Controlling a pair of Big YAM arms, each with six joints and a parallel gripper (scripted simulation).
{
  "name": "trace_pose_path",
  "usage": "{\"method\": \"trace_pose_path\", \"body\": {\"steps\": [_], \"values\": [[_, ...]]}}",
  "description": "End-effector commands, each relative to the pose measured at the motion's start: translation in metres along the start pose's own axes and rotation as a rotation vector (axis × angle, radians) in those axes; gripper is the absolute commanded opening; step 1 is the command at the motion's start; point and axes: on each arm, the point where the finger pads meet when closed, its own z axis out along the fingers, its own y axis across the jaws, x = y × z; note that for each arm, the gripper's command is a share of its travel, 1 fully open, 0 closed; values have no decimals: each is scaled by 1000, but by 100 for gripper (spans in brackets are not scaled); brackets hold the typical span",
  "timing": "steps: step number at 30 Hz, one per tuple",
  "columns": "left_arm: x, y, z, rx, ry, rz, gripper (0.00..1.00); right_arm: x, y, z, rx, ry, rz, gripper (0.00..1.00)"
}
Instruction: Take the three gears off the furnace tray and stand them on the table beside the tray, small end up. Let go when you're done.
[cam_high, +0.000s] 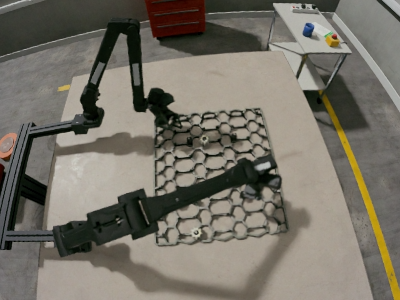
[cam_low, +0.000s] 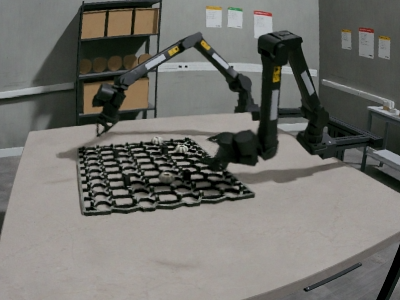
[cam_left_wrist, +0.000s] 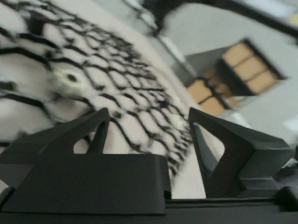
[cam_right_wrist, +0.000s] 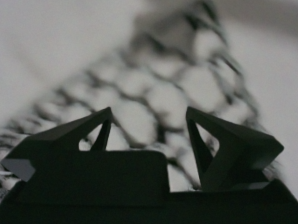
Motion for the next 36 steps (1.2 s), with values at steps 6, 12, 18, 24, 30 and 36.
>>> {"method": "trace_pose_path", "body": {"steps": [6,12,18,24,30,36], "values": [[-41,46,87,-140,139,185,86,62,-156,-19,230,224,50,86],[-61,80,140,-325,341,294,86,124,-226,-35,239,352,144,86],[-45,105,157,-474,647,373,86,160,-241,-45,159,401,230,86],[-46,107,153,-534,870,446,86,178,-253,-36,140,432,276,86],[-51,101,133,-579,1148,525,86,169,-242,-41,82,413,295,86],[-18,99,119,-603,1349,520,86,173,-242,-41,84,419,287,86]]}}
